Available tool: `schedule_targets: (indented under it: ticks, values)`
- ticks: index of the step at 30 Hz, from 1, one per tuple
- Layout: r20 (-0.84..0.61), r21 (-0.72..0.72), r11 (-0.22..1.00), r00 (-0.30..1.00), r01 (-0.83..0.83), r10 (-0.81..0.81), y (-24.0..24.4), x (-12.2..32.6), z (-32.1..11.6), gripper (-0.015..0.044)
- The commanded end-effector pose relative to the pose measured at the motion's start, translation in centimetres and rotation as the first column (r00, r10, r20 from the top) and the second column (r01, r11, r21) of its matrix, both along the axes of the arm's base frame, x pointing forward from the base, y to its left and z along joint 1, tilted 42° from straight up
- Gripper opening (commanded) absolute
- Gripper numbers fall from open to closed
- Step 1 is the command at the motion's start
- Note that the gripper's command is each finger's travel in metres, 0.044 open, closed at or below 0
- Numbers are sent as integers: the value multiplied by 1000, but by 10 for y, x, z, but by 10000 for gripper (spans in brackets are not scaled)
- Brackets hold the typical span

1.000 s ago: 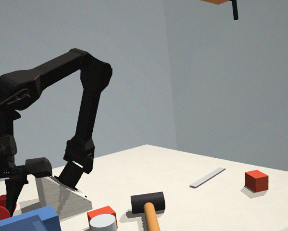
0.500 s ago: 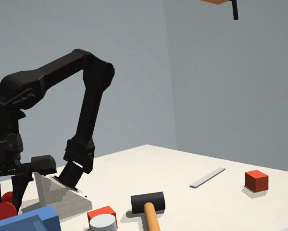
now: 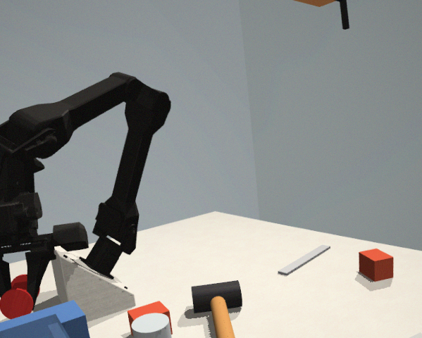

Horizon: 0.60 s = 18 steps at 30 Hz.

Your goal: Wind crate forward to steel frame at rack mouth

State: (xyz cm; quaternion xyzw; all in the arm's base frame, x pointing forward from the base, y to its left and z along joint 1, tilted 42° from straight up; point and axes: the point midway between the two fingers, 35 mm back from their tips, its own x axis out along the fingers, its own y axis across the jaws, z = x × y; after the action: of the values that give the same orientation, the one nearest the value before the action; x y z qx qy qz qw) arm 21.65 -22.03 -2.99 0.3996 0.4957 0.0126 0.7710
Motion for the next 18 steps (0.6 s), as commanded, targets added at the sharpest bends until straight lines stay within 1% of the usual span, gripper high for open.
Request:
schedule_targets:
  ticks: [1, 18]
  values:
    - [-22, 19, 1000, 1000, 2, -1, 9, -11, 1, 0]
    - [-23, 20, 1000, 1000, 2, -1, 16, -27, 5, 0]
